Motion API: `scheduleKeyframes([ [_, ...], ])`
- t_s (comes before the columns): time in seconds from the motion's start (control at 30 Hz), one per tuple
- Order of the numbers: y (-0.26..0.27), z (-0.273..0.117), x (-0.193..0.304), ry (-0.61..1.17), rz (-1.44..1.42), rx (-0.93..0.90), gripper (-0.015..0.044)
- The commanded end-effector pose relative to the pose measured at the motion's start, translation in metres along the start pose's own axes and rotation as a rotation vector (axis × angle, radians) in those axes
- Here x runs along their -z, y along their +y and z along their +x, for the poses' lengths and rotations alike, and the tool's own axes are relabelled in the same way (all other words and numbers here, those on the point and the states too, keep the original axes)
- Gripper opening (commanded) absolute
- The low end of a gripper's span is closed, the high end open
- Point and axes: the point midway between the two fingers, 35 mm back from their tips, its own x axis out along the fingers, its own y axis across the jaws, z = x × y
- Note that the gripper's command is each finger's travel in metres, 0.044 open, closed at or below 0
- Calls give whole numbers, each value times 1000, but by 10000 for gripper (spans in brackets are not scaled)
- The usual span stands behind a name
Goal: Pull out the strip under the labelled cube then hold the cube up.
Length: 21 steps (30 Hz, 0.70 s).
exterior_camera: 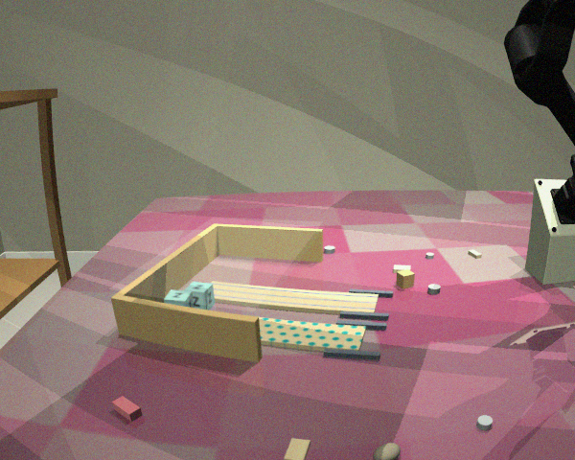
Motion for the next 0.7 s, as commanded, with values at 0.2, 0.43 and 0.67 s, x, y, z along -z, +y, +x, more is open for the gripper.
scheduleKeyframes([
  [0.2, -5, -30, -52, -147, -74, 161, 400],
  [0.43, 28, -61, -103, -349, -193, 257, 400],
  [0.67, 80, -74, -121, -503, -319, 257, 400],
])
